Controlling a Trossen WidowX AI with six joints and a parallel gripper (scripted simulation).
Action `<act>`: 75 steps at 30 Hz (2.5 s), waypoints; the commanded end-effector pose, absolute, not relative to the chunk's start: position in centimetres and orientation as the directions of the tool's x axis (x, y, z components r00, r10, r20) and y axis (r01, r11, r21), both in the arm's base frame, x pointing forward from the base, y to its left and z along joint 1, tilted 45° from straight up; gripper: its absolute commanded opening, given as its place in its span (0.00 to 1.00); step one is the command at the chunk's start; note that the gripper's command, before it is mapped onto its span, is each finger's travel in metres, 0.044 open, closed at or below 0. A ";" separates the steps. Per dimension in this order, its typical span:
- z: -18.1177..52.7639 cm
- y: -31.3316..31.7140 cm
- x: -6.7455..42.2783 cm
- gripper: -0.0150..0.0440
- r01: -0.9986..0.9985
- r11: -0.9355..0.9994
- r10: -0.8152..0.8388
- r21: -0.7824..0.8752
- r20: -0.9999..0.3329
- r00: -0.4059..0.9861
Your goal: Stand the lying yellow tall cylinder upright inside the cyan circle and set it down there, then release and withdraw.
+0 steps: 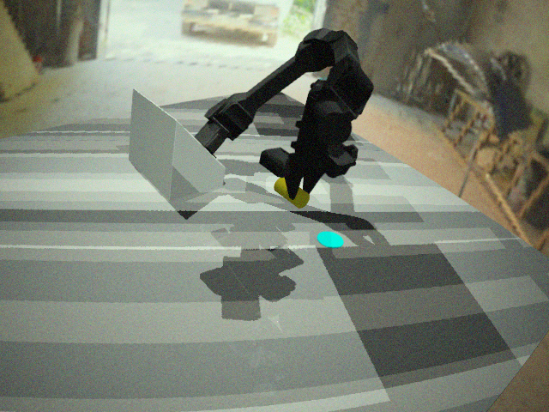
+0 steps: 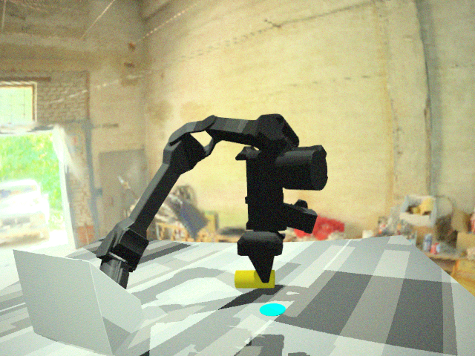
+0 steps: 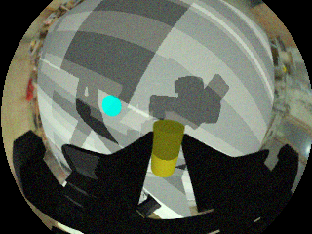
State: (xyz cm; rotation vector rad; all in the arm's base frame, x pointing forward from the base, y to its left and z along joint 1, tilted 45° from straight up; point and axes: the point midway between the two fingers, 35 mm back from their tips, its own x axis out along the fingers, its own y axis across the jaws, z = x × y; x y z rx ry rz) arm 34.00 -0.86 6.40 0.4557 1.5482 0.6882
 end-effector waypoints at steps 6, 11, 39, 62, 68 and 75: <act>8.5 1.3 34.1 0.43 -0.034 0.742 0.664 0.670 -0.741 -0.102; 9.6 2.5 34.1 0.43 0.009 0.743 0.667 0.670 -0.738 -0.103; 15.7 8.7 32.5 0.43 0.240 0.718 0.689 0.653 -0.715 -0.115; 14.3 9.2 32.0 0.43 0.194 0.794 0.598 0.576 -0.798 -0.078; 13.9 9.3 31.9 0.43 0.183 0.813 0.571 0.553 -0.819 -0.061; 13.4 9.4 31.8 0.43 0.170 0.833 0.539 0.526 -0.841 -0.040</act>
